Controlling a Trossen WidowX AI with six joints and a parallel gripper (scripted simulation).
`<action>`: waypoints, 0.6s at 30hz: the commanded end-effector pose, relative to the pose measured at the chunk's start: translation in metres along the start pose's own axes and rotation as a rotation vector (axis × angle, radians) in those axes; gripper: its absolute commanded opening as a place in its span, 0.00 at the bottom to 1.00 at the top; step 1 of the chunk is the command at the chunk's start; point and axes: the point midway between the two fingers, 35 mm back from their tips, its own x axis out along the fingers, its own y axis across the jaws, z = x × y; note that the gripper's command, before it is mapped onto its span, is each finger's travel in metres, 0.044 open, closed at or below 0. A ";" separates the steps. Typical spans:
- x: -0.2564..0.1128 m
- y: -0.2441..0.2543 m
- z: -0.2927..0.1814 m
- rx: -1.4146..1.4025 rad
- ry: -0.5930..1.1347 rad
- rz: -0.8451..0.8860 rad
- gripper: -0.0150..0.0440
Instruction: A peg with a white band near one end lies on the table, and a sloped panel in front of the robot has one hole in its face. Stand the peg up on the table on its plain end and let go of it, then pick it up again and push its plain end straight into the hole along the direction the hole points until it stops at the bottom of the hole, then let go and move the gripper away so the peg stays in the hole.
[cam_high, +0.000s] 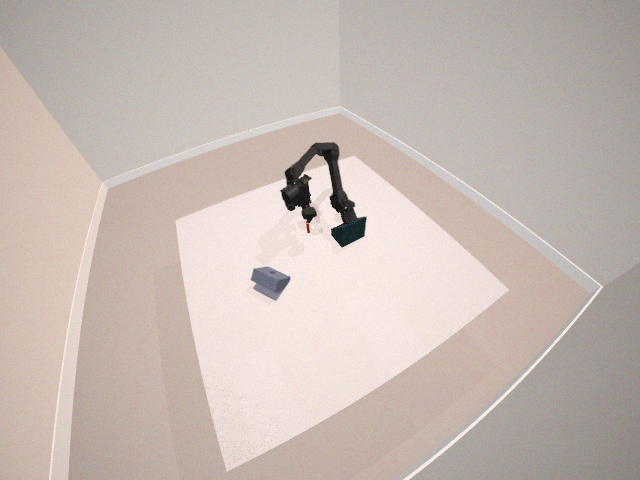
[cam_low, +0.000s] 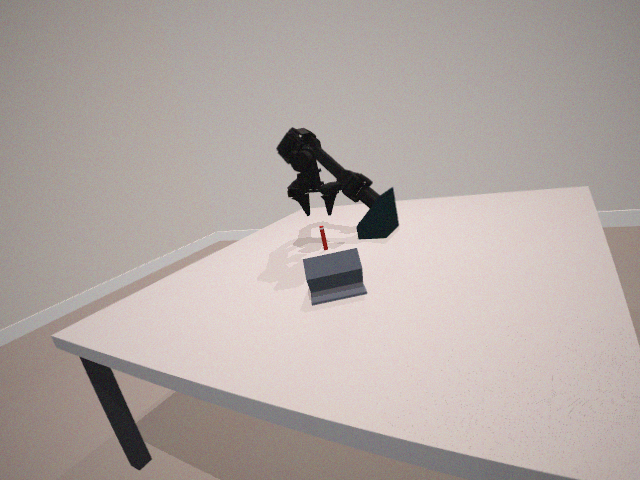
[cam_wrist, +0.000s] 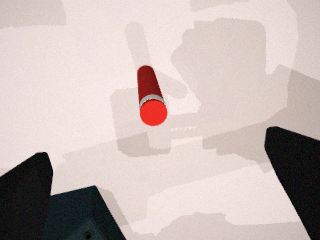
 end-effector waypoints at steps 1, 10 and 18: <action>0.001 0.000 0.000 0.108 -0.002 -0.002 1.00; 0.002 0.000 0.000 0.339 -0.002 -0.002 1.00; 0.004 0.000 0.000 0.545 -0.002 -0.002 1.00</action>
